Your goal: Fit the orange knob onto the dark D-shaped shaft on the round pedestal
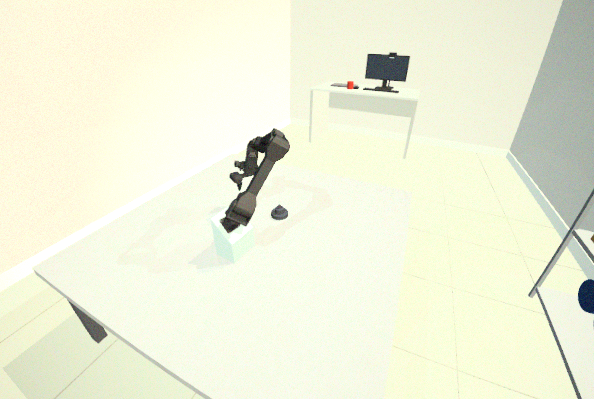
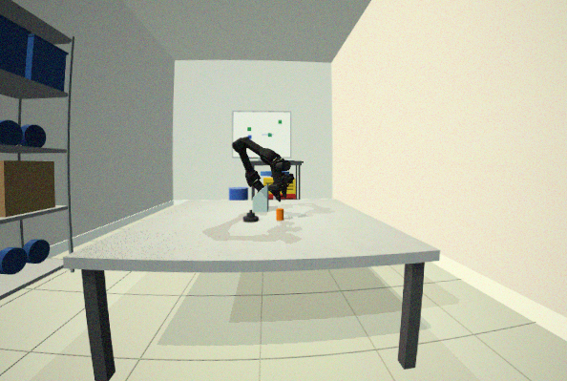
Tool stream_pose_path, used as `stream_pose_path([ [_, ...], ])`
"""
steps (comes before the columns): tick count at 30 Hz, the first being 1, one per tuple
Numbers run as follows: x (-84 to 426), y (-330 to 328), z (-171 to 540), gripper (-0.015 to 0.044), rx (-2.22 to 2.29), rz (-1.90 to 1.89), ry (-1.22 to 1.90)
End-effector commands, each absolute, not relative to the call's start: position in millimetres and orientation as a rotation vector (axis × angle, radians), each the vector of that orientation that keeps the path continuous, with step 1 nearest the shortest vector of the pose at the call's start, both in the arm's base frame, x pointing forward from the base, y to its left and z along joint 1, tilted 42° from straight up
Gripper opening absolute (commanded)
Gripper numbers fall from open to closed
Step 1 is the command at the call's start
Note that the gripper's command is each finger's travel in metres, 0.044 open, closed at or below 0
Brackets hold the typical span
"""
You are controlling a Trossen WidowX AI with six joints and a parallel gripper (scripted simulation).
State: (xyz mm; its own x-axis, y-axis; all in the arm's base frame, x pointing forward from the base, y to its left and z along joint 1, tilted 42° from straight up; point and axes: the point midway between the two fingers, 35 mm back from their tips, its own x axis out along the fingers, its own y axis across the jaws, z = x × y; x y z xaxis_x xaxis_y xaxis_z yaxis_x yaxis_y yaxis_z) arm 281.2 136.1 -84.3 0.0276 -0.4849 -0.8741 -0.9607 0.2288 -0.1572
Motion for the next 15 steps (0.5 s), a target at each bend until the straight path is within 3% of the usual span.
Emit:
stream_pose_path([
  [1, 281.3, 139.6, -68.5, 0.0440, -1.581, 0.511, 1.655],
  [15, 281.3, 139.6, -68.5, 0.0440, -1.471, 0.377, 1.653],
])
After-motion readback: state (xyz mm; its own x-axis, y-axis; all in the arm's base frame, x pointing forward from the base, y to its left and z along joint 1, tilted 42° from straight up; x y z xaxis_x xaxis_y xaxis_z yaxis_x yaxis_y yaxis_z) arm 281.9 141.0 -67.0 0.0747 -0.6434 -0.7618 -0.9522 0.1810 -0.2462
